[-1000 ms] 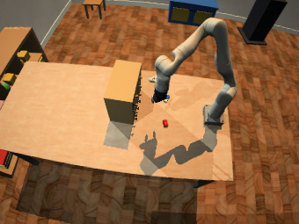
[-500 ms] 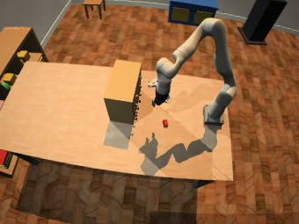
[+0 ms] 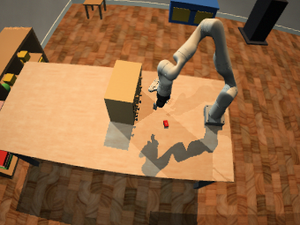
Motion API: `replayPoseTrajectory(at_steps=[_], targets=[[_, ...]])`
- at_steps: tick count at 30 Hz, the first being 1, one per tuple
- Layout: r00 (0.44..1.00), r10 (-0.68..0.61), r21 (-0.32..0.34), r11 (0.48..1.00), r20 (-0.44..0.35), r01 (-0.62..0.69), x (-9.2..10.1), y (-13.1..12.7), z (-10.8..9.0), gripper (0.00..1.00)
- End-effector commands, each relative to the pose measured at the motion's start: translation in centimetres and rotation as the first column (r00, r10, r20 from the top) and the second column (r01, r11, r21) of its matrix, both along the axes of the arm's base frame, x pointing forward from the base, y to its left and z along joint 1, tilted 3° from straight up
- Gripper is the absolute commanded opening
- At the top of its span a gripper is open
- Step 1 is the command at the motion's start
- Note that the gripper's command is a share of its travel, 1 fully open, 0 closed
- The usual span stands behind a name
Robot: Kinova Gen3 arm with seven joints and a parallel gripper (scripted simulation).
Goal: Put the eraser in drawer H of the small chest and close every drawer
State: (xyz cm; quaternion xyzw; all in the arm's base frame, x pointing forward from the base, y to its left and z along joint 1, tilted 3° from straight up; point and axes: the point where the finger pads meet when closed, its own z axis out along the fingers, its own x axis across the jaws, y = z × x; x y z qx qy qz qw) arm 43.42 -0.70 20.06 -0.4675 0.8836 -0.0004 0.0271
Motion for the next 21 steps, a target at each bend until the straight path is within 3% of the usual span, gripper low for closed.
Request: replayPoseTrajectory(at_steps=[1,21], targets=[[0.999,0.035,0.002,0.999,-0.001,-0.035,0.0,0.2,-0.1,1.00],[0.966,0.260,-0.009,0.966,0.004,-0.260,0.2,1.4,-0.2,1.00]])
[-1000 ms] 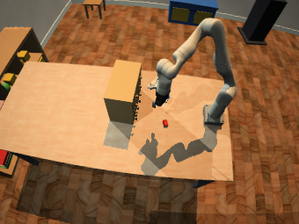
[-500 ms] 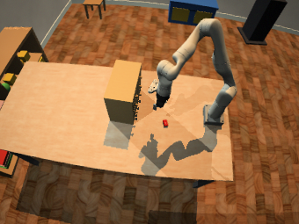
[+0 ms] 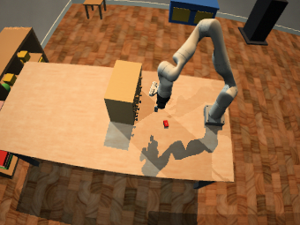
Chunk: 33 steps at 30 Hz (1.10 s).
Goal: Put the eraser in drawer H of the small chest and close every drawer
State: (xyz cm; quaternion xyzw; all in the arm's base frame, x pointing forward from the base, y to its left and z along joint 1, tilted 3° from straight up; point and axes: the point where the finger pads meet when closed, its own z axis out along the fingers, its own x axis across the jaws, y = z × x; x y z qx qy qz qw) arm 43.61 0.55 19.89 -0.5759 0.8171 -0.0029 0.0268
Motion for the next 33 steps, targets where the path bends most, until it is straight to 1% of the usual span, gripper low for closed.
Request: replayPoseTrajectory(at_steps=[1,17,33], targets=[[1.000,0.017,0.001,1.000,0.000,-0.017,0.02,0.14,-0.03,1.00],[0.996,0.087,-0.002,0.996,0.002,-0.087,0.08,0.48,-0.06,1.00],[0.995,0.100,-0.003,0.995,0.002,-0.100,0.09,0.54,-0.07,1.00]])
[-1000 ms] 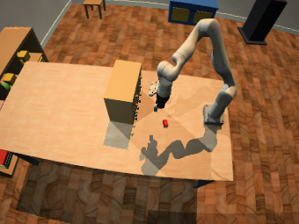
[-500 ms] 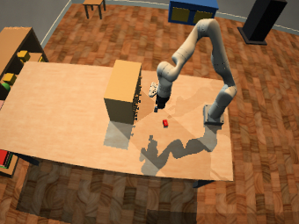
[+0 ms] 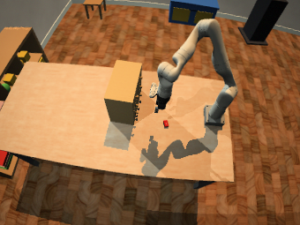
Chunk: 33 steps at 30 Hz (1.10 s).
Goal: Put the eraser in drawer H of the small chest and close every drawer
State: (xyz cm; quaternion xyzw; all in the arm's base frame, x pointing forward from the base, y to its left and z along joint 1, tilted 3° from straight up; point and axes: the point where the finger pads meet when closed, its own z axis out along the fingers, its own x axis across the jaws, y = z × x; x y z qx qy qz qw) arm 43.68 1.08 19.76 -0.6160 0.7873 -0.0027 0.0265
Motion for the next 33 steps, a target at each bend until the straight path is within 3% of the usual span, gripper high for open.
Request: replayPoseTrajectory(at_steps=[1,33], targets=[[1.000,0.000,0.000,1.000,0.001,0.000,0.03,0.01,0.06,1.00],[0.998,-0.002,-0.016,1.000,0.064,0.003,0.71,-0.13,-0.84,1.00]])
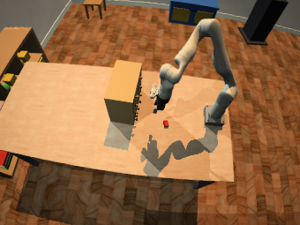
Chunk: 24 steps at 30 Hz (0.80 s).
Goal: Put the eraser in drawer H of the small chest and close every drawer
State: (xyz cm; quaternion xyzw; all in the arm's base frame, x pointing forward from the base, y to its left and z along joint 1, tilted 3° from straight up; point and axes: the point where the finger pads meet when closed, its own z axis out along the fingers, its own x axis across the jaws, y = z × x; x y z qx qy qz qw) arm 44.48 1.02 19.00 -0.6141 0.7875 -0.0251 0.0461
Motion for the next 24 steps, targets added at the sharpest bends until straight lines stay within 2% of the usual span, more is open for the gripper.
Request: replayPoseTrajectory(at_steps=[1,10,24], targets=[[1.000,0.001,-0.007,1.000,0.012,-0.001,0.0,-0.1,-0.2,1.00],[0.998,-0.001,-0.019,1.000,0.063,0.002,0.5,-0.2,-0.9,1.00],[0.981,-0.002,-0.052,0.999,0.196,0.012,2.0,-0.5,-2.8,1.00]])
